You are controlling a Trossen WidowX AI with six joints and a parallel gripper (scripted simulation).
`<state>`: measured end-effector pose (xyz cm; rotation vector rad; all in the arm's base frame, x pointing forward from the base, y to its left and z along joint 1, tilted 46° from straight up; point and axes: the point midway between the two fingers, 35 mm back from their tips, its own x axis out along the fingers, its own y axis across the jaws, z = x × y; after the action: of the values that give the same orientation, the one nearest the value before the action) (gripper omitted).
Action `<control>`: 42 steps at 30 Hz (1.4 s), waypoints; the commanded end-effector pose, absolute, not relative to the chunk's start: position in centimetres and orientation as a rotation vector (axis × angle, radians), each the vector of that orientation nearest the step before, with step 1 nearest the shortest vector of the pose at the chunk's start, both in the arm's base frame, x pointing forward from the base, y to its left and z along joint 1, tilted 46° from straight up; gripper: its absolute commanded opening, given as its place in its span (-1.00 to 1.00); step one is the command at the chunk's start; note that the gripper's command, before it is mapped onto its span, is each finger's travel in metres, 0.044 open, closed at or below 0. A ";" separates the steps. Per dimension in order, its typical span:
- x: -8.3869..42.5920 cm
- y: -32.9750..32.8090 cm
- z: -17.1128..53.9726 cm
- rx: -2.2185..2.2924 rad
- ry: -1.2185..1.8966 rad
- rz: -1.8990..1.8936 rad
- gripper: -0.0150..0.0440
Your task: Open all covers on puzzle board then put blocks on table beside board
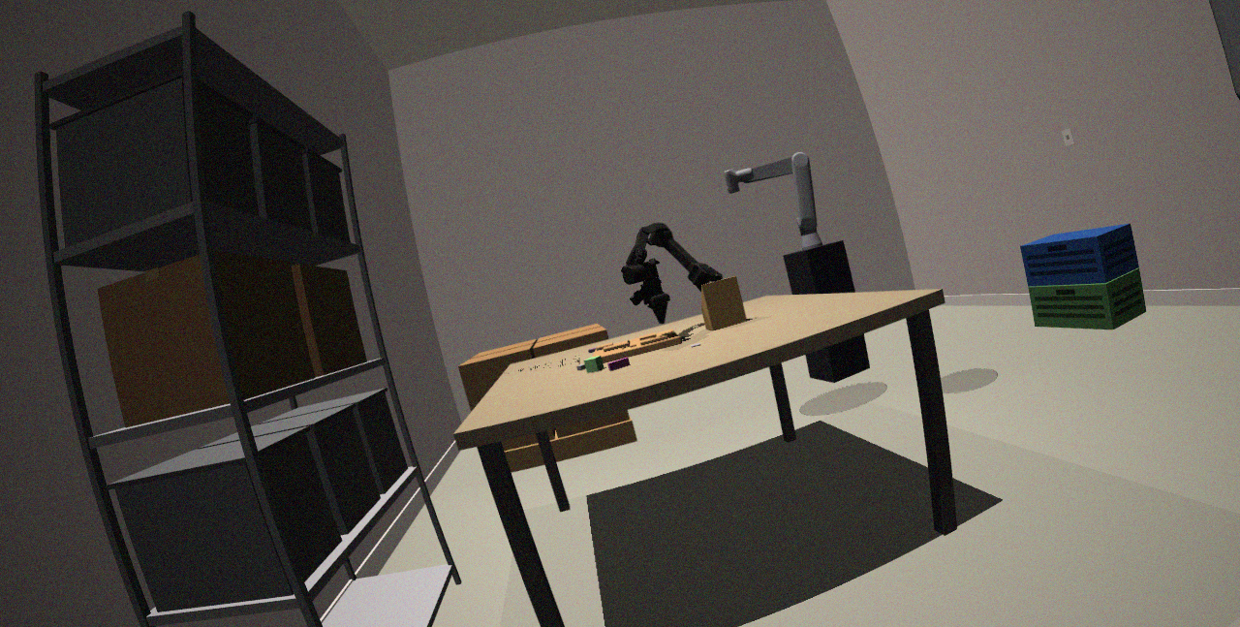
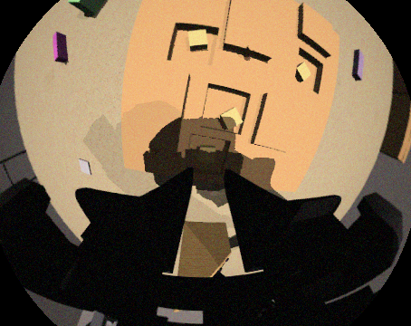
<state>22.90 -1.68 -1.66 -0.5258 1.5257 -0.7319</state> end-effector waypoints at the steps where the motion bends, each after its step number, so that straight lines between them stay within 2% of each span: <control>1: 23.0 -0.8 -0.7 -0.517 1.523 -0.736 0.00; 18: 22.5 -3.2 -3.1 -0.518 1.522 -0.737 0.00; 42: 22.5 -3.4 -3.3 -0.518 1.522 -0.737 0.00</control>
<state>22.53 -3.24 -3.17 -0.5117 1.5218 -0.7399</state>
